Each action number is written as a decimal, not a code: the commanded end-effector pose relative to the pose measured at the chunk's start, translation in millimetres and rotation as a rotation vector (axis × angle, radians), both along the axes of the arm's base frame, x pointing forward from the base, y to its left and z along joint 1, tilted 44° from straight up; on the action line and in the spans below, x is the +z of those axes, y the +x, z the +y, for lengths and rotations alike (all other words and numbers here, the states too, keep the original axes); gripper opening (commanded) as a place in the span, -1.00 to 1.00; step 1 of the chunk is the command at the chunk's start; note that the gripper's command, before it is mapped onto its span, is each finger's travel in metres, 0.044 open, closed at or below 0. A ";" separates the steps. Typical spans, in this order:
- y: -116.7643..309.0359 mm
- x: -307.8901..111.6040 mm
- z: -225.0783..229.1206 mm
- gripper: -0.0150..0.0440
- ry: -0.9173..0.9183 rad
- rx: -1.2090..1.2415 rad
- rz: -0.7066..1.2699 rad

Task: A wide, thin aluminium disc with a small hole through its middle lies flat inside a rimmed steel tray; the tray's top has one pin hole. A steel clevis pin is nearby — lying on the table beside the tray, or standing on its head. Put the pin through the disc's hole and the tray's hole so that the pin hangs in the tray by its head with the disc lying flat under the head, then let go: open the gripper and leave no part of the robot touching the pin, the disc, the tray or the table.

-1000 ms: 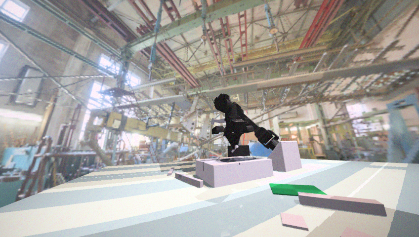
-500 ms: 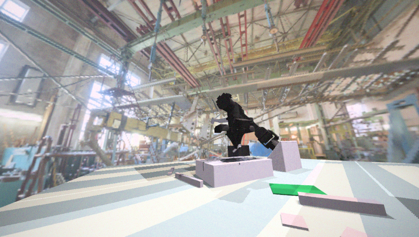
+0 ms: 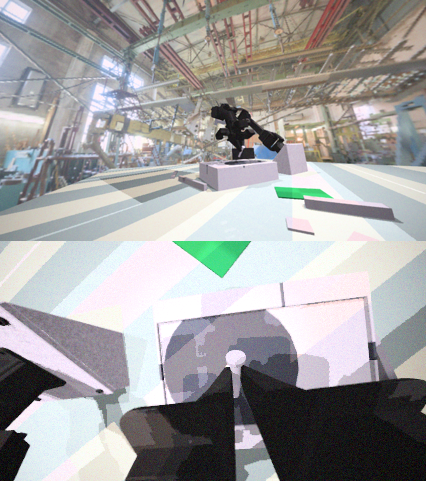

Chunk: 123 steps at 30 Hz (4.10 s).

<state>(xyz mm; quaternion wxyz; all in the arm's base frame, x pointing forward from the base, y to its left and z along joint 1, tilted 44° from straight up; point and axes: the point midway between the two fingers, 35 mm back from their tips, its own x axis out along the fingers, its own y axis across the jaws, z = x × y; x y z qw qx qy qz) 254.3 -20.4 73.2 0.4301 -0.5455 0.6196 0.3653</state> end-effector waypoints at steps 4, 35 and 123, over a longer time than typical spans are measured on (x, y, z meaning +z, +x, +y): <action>-0.8 1.5 -4.6 -0.49 0.163 0.016 -0.018; -2.9 0.8 -24.7 -0.49 0.725 0.051 -0.079; 9.3 -16.5 -29.9 -0.49 0.724 0.051 -0.079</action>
